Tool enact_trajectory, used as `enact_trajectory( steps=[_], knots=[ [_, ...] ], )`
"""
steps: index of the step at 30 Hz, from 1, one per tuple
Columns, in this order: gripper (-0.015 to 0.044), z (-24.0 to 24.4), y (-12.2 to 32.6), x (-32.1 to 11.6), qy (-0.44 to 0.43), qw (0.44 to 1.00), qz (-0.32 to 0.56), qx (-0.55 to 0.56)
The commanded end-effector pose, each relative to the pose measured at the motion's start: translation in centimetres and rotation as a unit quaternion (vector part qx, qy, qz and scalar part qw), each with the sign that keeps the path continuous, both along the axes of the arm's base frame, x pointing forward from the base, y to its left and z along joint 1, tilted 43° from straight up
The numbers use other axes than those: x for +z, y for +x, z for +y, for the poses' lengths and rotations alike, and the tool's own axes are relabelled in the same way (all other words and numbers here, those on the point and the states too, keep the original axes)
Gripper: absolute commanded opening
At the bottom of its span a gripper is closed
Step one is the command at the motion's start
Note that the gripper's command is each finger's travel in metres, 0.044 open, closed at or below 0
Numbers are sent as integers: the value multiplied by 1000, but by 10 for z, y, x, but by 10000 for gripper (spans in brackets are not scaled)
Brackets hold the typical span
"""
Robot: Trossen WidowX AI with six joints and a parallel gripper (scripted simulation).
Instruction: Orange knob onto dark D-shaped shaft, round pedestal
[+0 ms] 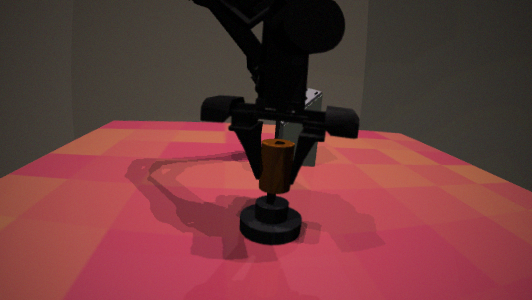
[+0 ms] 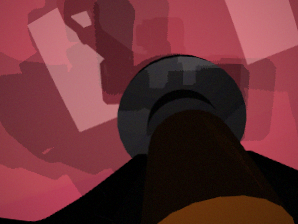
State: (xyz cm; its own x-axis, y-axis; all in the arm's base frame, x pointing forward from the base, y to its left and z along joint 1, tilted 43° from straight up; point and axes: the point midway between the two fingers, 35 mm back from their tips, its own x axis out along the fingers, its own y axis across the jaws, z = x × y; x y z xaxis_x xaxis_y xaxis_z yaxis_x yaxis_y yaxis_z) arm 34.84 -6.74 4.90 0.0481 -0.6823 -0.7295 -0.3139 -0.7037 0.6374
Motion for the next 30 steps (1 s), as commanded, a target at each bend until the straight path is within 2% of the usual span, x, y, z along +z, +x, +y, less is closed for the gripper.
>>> enact_trajectory(
  steps=[1,8,17,23,30],
  knots=[
    [0,0,0,3,5,994,-79,-81],
    [0,-2,1,4,17,936,-242,-254],
    [0,-2,2,4,31,791,-419,-444],
    [0,0,2,4,38,657,-516,-548],
    [0,1,3,3,45,460,-607,-647]
  ],
)
